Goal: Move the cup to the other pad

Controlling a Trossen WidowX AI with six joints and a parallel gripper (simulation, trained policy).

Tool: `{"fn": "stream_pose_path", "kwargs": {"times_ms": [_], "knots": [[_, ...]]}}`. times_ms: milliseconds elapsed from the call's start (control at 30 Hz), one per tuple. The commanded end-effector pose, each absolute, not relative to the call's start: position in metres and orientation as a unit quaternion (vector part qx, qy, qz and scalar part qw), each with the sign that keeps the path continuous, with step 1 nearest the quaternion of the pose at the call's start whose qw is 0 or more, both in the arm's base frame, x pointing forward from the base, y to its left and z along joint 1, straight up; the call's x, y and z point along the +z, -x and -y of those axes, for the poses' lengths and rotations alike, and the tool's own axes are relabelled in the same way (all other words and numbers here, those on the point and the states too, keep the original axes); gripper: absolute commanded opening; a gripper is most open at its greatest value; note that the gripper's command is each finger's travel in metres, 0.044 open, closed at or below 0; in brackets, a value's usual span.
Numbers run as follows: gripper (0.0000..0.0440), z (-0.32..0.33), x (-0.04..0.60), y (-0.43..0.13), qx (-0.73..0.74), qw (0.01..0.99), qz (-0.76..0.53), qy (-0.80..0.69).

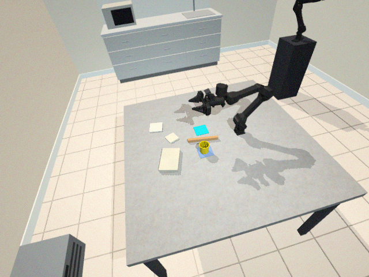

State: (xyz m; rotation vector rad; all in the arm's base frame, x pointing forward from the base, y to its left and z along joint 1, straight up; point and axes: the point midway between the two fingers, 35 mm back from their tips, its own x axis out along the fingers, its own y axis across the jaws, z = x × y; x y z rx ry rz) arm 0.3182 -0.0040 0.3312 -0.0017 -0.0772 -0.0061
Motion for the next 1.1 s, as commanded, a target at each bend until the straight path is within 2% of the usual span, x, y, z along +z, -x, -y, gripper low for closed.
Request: {"fn": "stream_pose_path", "kwargs": {"times_ms": [0,333,400,467,667,1067], "knots": [[0.0374,0.003,0.332,-0.318,-0.002,0.999,0.039,0.001],[0.0112,-0.002,0.337,-0.321,0.004,1.0,0.014,-0.013],[0.0071,-0.003,0.337,-0.322,0.005,1.0,0.005,-0.02],[0.0079,-0.005,0.337,-0.324,0.008,1.0,-0.005,-0.028],[0.0155,-0.012,0.34,-0.329,0.018,0.998,-0.031,-0.058],[0.0144,-0.028,0.341,-0.339,0.032,0.988,-0.095,-0.122]]}}
